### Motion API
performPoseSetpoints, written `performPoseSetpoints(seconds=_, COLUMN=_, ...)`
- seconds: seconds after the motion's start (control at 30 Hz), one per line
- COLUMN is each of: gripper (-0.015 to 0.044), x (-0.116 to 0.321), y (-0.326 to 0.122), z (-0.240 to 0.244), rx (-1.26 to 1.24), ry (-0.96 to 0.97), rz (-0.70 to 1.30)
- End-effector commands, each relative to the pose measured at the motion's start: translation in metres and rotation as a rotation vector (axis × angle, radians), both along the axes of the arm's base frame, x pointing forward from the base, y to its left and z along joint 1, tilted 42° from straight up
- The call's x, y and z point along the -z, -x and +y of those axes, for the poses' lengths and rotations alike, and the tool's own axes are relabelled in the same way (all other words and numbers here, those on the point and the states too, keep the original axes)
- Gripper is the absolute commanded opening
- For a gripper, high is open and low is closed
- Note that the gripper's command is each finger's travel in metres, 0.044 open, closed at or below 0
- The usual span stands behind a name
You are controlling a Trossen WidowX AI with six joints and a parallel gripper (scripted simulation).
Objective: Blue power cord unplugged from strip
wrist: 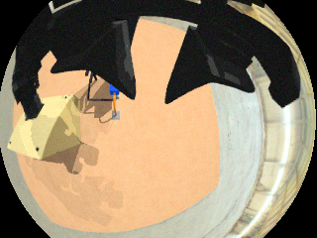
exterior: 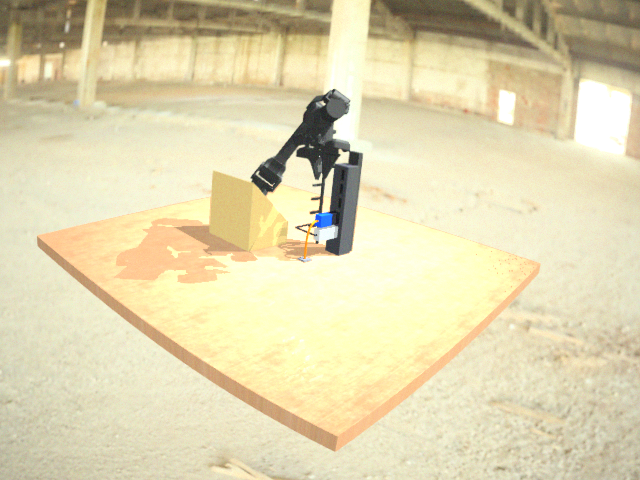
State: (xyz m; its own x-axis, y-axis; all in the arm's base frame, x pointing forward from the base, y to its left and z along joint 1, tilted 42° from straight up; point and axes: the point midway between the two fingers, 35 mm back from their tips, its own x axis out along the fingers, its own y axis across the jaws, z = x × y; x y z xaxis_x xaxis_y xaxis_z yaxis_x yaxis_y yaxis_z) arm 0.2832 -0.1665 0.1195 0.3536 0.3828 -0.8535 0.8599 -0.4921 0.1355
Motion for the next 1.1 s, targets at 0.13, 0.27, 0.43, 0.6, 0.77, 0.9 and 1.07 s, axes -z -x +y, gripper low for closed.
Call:
performPoseSetpoints(seconds=0.13, gripper=0.0160, x=0.071, y=0.019, z=0.095, rx=-0.338, ry=-0.209, rz=0.054)
performPoseSetpoints(seconds=0.27, gripper=0.0160, x=0.076, y=0.022, z=0.104, rx=-0.366, ry=-0.228, rz=0.058)
performPoseSetpoints(seconds=0.43, gripper=0.0160, x=0.075, y=0.022, z=0.105, rx=-0.365, ry=-0.228, rz=0.058)
performPoseSetpoints(seconds=0.6, gripper=0.0160, x=0.070, y=0.021, z=0.110, rx=-0.365, ry=-0.227, rz=0.058)
performPoseSetpoints(seconds=0.77, gripper=0.0160, x=0.065, y=0.020, z=0.116, rx=-0.365, ry=-0.228, rz=0.058)
performPoseSetpoints(seconds=0.9, gripper=0.0160, x=0.060, y=0.019, z=0.121, rx=-0.365, ry=-0.228, rz=0.058)
performPoseSetpoints(seconds=1.07, gripper=0.0160, x=0.055, y=0.018, z=0.127, rx=-0.365, ry=-0.228, rz=0.058)
